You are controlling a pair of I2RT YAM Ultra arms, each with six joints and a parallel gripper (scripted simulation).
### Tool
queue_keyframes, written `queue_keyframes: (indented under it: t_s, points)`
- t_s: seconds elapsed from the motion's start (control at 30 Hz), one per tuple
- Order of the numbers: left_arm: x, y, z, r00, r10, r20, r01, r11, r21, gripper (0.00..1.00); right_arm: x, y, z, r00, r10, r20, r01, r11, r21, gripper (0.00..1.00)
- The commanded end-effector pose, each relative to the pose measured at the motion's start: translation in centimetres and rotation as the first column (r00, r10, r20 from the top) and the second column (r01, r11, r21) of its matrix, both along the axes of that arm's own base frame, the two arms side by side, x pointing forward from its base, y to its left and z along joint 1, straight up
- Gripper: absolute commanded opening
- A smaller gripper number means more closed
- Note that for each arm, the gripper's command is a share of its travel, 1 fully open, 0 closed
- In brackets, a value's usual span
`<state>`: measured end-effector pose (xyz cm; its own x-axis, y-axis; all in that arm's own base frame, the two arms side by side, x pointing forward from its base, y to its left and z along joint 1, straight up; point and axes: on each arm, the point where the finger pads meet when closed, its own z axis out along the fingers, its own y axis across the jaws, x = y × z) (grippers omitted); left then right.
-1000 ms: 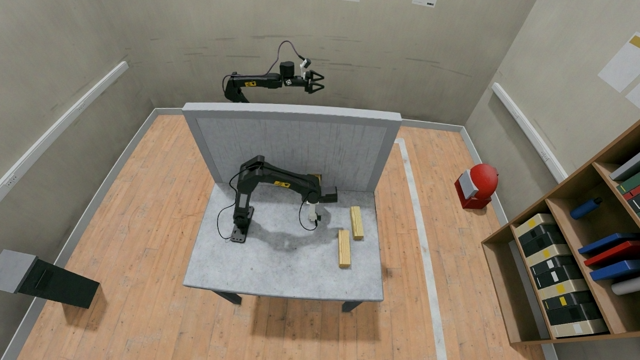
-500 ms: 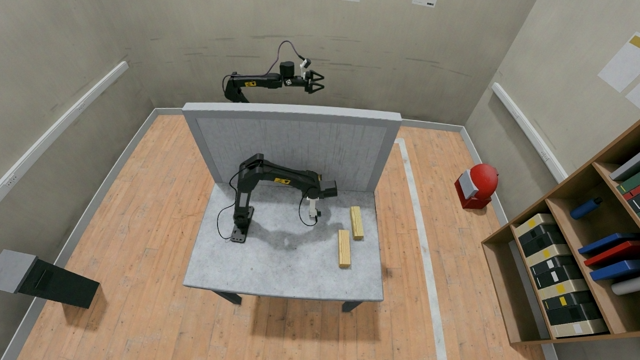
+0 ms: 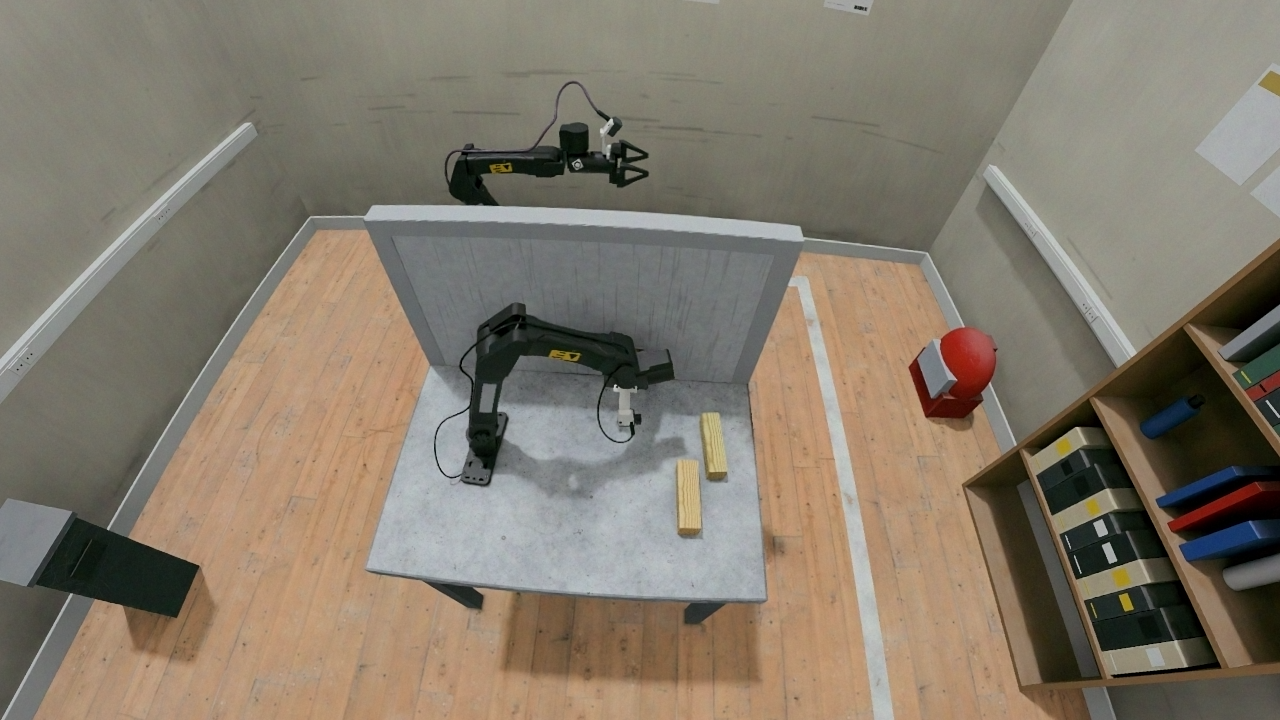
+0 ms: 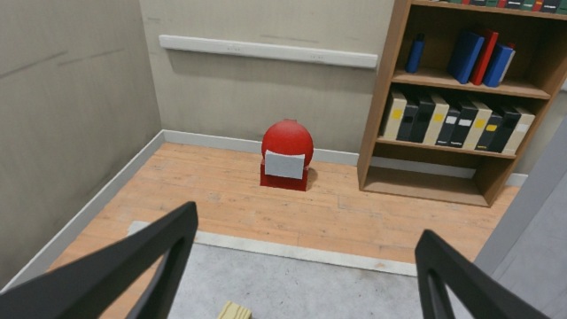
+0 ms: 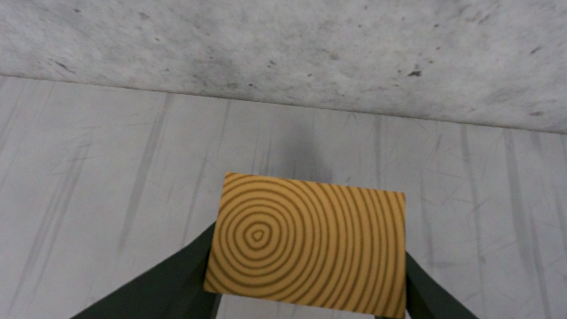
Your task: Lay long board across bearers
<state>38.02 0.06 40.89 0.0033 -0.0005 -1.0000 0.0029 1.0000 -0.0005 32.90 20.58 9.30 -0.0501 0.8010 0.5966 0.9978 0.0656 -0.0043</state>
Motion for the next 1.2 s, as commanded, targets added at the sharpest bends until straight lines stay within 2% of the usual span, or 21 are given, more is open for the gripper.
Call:
queue_keyframes:
  t_s: [0.0,0.23,0.33,0.4,0.47,0.5,0.53,0.7,0.87,1.17]
  points:
    - [-1.0,-0.3,1.3,0.999,-0.004,0.033,0.004,1.0,0.009,1.0,1.5,2.5,2.7,0.998,-0.001,0.057,-0.005,0.995,0.1,0.0]
    - [-1.0,-0.3,1.3,0.999,-0.004,0.033,0.004,1.0,0.009,1.0,1.2,3.4,3.7,0.998,0.009,0.07,-0.017,0.994,0.11,0.0]
    - [-1.0,-0.3,1.3,0.999,-0.004,0.033,0.004,1.0,0.009,1.0,0.7,2.6,2.7,1.0,-0.002,0.007,0.001,0.996,0.09,0.0]
    - [-1.0,-0.3,1.3,0.999,-0.004,0.033,0.004,1.0,0.009,1.0,1.7,2.6,3.8,0.998,-0.011,0.066,0.004,0.994,0.109,0.0]
    - [-1.0,-0.3,1.3,0.999,-0.004,0.033,0.004,1.0,0.009,1.0,1.7,2.6,3.8,0.998,-0.011,0.066,0.004,0.994,0.109,0.0]
    - [-1.0,-0.3,1.3,0.999,-0.004,0.033,0.004,1.0,0.009,1.0,0.4,3.1,3.8,1.0,0.01,0.027,-0.013,0.995,0.096,0.0]
    - [-1.0,-0.3,1.3,0.999,-0.004,0.033,0.004,1.0,0.009,1.0,0.4,3.2,4.2,0.999,0.012,0.035,-0.016,0.995,0.099,0.0]
    - [-1.0,-0.3,1.3,0.999,-0.004,0.033,0.004,1.0,0.009,1.0,0.5,3.4,4.6,0.999,0.01,0.046,-0.014,0.995,0.103,0.0]
    - [-1.0,-0.3,1.3,0.999,-0.004,0.033,0.004,1.0,0.009,1.0,2.0,3.1,5.1,0.995,-0.006,0.095,-0.009,0.989,0.148,0.0]
    - [-1.0,-0.3,1.3,0.999,-0.004,0.033,0.004,1.0,0.009,1.0,1.1,3.8,5.2,0.996,0.011,0.085,-0.023,0.99,0.14,0.0]
